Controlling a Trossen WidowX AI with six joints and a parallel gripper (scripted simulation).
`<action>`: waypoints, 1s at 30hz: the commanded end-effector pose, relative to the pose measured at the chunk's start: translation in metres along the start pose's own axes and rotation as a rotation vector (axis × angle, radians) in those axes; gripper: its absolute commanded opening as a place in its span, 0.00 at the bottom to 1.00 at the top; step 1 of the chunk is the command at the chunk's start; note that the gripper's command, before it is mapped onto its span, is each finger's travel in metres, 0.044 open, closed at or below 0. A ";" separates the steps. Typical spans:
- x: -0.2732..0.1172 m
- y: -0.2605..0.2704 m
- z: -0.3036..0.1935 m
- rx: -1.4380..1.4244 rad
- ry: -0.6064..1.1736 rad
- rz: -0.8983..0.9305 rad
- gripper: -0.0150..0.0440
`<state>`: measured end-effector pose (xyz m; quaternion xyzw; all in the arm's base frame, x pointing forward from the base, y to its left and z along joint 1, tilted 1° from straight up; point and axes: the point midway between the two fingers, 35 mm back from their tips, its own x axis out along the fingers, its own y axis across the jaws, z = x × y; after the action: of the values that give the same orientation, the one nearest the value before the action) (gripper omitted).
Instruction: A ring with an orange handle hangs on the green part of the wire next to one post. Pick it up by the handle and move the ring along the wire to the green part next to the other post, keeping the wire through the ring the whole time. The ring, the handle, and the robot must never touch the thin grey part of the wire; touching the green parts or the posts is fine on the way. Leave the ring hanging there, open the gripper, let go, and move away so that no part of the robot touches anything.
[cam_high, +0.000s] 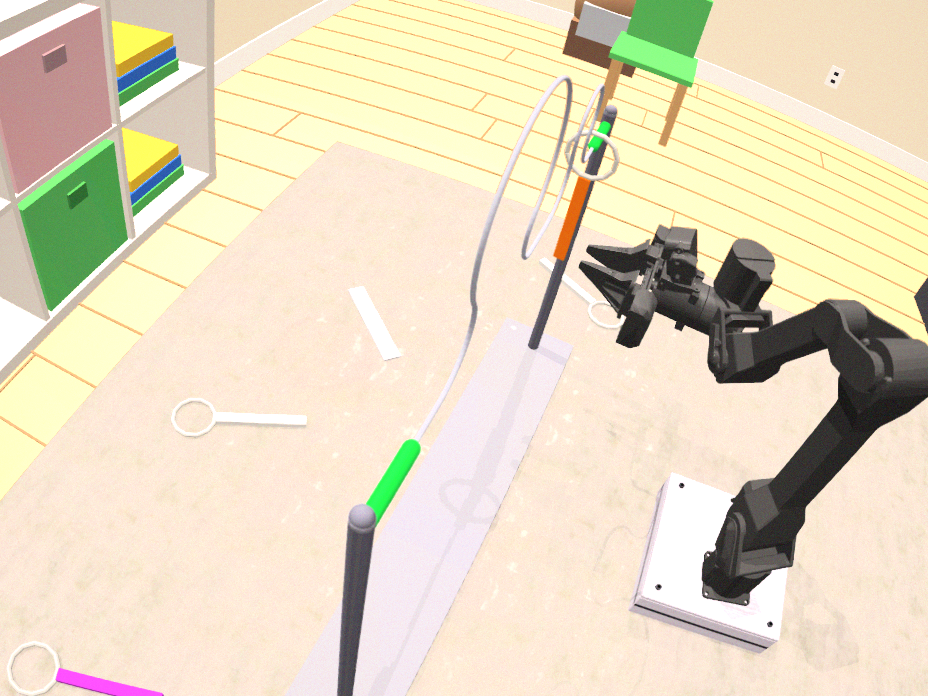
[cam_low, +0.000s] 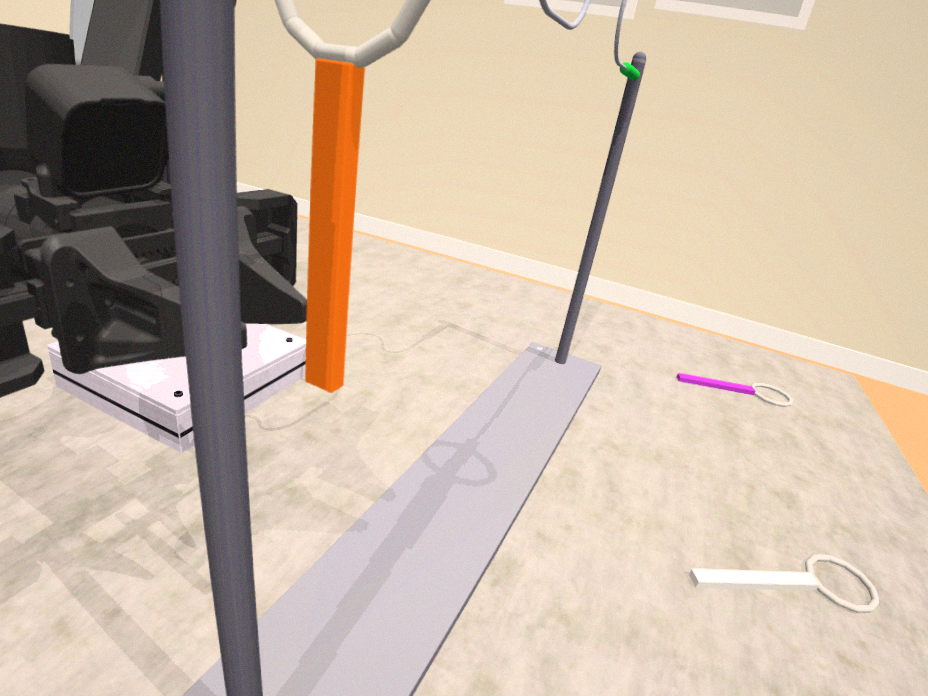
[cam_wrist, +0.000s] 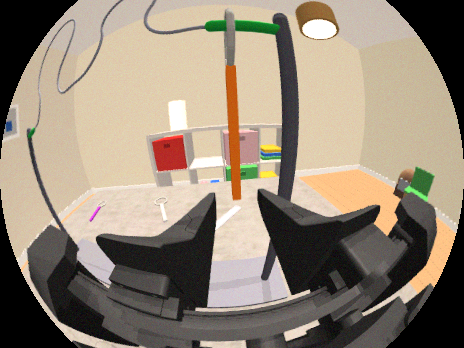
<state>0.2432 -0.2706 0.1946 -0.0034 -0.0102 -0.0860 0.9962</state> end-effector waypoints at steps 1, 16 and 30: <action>0.006 -0.002 -0.001 0.002 0.002 -0.003 0.53; 0.030 -0.003 0.000 0.001 0.000 -0.003 0.53; 0.052 -0.003 0.000 0.001 -0.002 -0.003 0.53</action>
<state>0.2891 -0.2799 0.1972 -0.0035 -0.0128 -0.0860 0.9962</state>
